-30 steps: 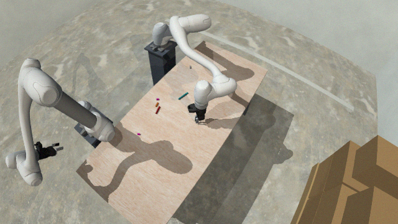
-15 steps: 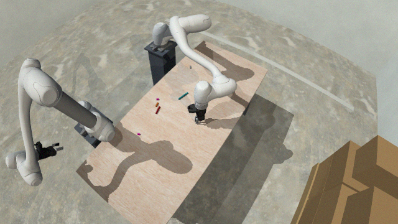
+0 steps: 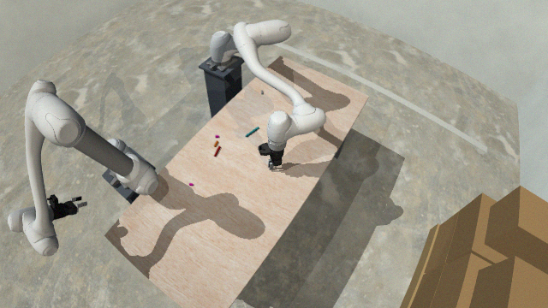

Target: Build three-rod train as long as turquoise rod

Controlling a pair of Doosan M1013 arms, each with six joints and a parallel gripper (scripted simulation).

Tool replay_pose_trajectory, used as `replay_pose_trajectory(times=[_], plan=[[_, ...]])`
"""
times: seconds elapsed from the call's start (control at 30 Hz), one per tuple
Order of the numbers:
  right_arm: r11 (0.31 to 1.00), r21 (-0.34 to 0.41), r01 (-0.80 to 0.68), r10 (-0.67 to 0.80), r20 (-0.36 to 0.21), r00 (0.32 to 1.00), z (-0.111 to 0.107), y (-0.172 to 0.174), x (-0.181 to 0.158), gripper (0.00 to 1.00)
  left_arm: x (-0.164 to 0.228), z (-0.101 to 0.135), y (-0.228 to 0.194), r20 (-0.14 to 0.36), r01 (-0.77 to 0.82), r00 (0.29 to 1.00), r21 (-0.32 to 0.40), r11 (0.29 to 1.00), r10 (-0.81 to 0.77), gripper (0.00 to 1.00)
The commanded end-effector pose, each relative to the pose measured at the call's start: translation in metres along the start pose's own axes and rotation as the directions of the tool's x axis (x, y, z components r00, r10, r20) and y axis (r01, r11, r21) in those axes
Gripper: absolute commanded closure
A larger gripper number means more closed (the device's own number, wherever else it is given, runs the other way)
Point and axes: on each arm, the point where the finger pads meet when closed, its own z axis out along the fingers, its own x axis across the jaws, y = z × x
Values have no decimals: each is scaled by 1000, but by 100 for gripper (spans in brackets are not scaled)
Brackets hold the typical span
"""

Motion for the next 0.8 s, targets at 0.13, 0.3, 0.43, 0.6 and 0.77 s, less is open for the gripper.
replay_pose_trajectory(times=[0.13,0.3,0.43,0.6,0.77], plan=[[1000,-1,0,0,0,1000,0,0,0,0,-1,-2,0,2,0,1000,-1,1000,0,76],[1000,-1,0,0,0,1000,0,0,0,0,-1,-2,0,2,0,1000,-1,1000,0,76],[1000,-1,0,0,0,1000,0,0,0,0,-1,-2,0,2,0,1000,-1,1000,0,76],[1000,-1,0,0,0,1000,0,0,0,0,-1,0,0,2,0,1000,-1,1000,0,76],[1000,-1,0,0,0,1000,0,0,0,0,-1,5,0,2,0,1000,-1,1000,0,76]])
